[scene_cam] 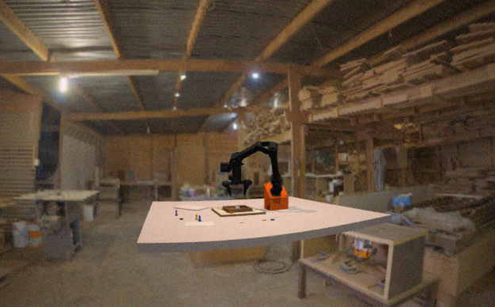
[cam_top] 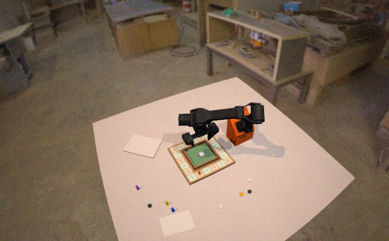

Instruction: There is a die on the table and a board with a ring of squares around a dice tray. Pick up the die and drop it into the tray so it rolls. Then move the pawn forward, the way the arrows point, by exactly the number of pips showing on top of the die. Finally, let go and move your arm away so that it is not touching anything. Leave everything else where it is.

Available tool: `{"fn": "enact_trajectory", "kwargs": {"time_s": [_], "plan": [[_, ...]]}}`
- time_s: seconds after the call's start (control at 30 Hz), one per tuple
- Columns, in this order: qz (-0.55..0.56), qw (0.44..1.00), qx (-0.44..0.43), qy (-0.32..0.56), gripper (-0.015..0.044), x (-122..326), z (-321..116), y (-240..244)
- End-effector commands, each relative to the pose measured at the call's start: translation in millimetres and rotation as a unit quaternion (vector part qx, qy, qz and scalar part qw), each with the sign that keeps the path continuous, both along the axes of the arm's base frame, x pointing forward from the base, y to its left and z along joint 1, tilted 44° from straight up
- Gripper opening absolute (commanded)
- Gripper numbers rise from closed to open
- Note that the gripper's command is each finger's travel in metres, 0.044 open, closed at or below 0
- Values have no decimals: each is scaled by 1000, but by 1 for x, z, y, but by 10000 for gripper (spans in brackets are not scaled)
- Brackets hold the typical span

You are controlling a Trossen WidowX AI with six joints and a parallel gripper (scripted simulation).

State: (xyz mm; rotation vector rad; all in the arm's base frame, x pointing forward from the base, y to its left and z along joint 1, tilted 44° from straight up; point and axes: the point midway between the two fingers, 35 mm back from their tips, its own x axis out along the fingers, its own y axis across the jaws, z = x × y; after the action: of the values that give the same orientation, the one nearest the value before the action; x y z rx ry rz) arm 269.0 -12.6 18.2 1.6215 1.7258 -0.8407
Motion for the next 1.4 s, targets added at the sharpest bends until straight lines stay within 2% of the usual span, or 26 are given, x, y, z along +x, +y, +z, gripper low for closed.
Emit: {"fn": "enact_trajectory", "kwargs": {"time_s": [0.0,0.03,0.07,0.13,0.23,0.37,0.5,0.7,0.77,1.37], "plan": [[-11,998,52,-19,440,4,0,1],[-4,1000,13,-2,440,0,-1,0],[-4,1000,13,-2,440,0,-1,0],[25,999,16,-27,387,3,1,2],[152,979,25,-133,309,16,7,14],[325,903,37,-278,204,32,18,34],[478,776,46,-408,200,46,30,56],[651,506,53,-564,200,63,49,92],[677,437,53,-589,200,66,55,101],[680,429,53,-592,200,67,57,103]]}}
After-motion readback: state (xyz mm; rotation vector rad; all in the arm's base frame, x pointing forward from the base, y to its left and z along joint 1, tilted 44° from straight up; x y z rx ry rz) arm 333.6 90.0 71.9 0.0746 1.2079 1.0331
